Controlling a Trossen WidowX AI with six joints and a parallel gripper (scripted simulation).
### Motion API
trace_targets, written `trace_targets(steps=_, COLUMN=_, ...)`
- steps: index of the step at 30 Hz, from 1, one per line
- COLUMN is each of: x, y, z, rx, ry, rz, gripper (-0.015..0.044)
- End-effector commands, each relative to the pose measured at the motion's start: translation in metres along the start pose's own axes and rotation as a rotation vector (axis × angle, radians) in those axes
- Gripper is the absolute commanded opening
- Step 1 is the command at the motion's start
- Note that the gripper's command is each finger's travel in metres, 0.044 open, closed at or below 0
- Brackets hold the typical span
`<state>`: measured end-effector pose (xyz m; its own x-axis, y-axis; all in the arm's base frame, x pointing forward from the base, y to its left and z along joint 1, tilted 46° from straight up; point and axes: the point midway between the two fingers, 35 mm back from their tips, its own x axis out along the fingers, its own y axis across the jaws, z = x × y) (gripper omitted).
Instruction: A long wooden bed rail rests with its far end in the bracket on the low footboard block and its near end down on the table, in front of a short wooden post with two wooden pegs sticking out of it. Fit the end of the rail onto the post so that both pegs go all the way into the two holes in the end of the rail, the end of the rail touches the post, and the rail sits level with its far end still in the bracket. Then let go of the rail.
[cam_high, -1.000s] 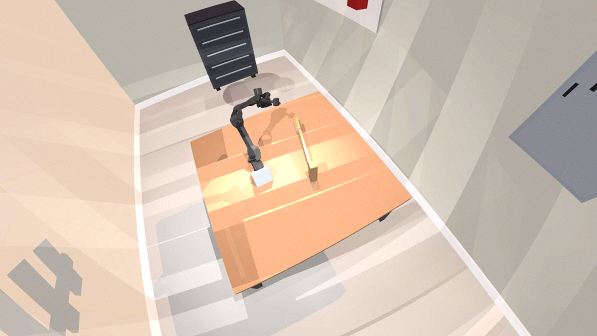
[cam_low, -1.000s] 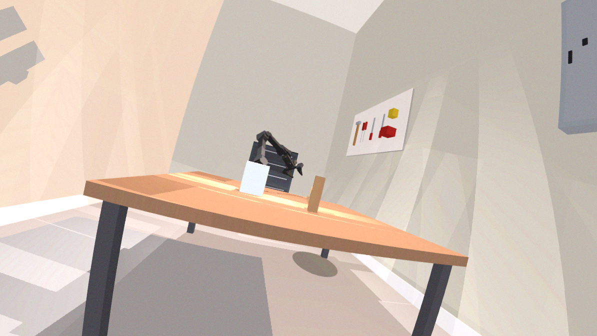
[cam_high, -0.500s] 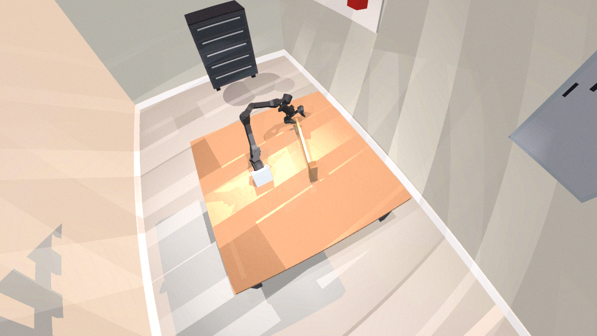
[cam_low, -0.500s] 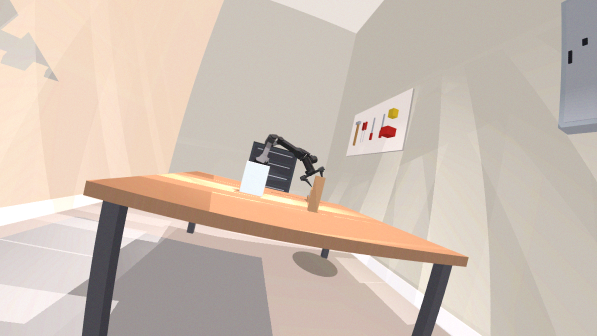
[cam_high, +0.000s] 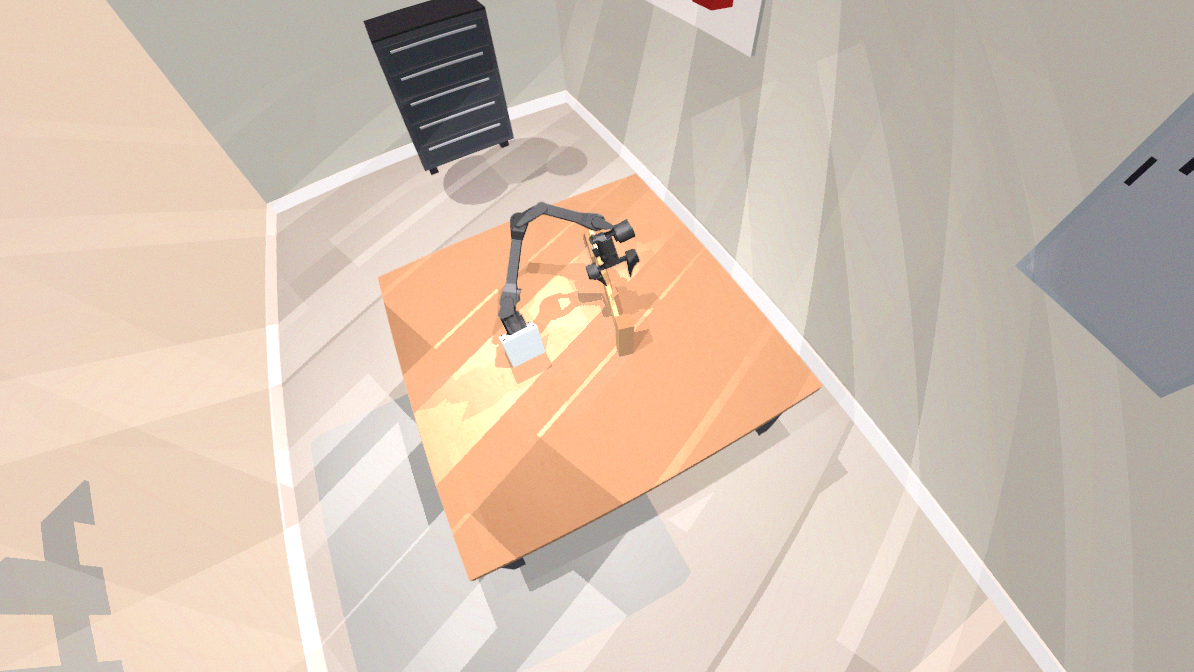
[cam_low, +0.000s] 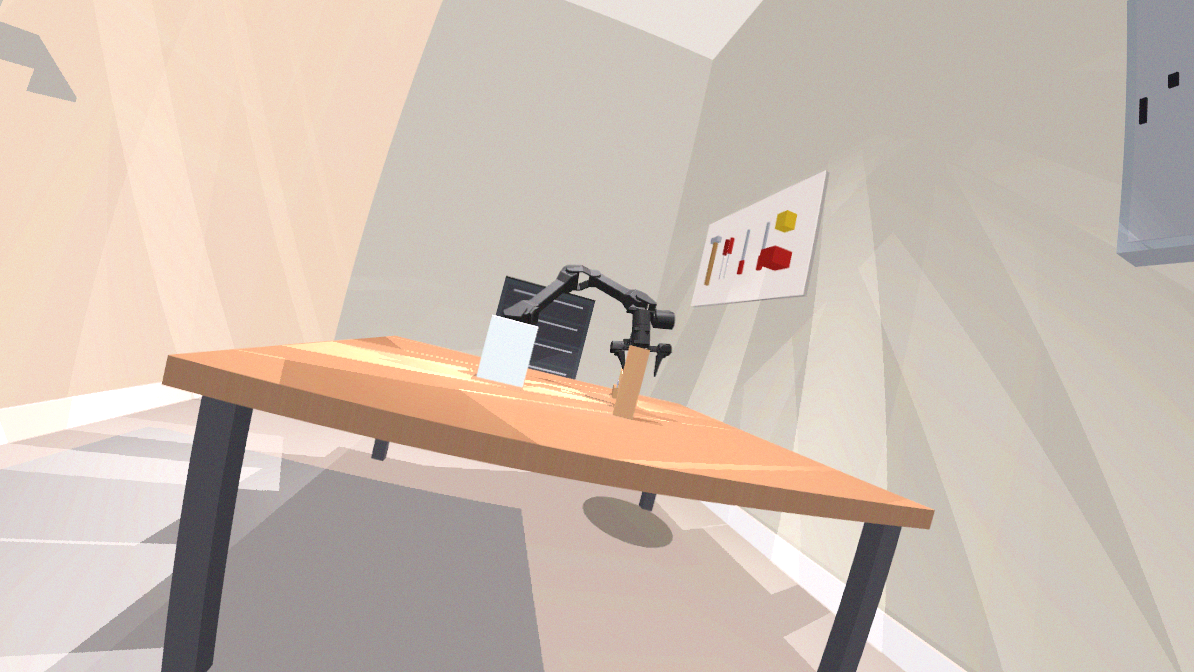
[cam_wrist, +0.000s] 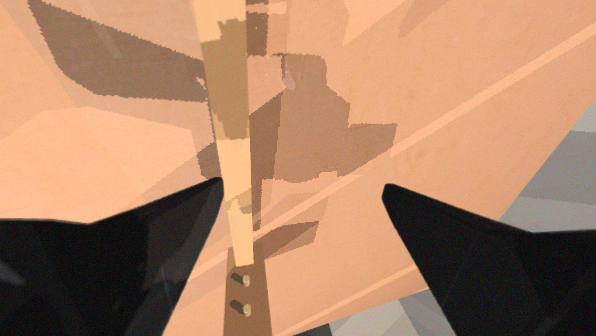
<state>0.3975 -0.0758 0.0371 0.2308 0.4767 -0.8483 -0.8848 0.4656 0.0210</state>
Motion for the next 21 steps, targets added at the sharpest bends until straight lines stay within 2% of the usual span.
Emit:
trace_targets(steps=1, x=0.019, y=0.021, z=-0.055, rx=0.002, ry=-0.108, rz=0.138, gripper=0.0440)
trace_targets(steps=5, x=0.027, y=0.036, z=-0.084, rx=0.005, ry=-0.210, rz=0.192, gripper=0.0440)
trace_targets(steps=21, x=0.041, y=0.037, z=-0.082, rx=0.005, ry=-0.209, rz=0.191, gripper=0.0440)
